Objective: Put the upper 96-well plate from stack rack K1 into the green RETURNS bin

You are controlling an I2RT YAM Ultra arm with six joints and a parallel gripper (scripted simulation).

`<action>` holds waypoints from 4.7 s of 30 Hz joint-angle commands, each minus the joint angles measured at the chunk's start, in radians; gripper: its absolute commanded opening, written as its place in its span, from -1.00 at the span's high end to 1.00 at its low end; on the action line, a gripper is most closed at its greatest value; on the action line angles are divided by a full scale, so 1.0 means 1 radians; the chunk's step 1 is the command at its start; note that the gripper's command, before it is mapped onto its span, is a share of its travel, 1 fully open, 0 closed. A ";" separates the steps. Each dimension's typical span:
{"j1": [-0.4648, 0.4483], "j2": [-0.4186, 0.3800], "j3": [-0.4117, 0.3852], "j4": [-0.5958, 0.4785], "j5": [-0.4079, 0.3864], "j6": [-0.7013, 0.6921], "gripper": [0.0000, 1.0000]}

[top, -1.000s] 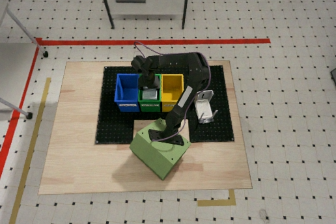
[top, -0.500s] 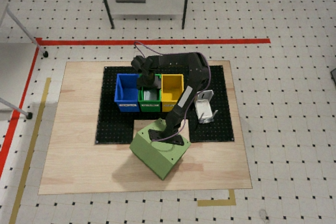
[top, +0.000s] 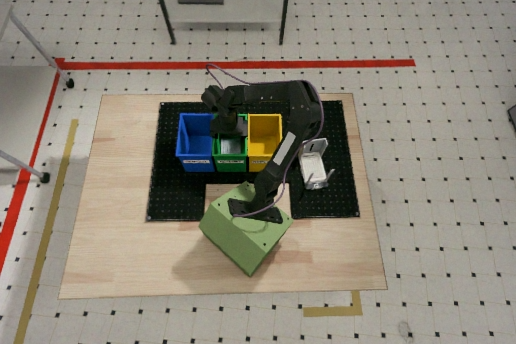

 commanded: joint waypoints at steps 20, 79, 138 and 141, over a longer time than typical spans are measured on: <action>0.010 -0.008 0.004 0.008 0.001 -0.001 -0.99; 0.023 -0.028 0.019 -0.009 0.001 0.011 -0.65; 0.181 -0.012 0.205 -0.348 0.005 0.222 -0.65; 0.181 -0.012 0.205 -0.348 0.005 0.222 -0.65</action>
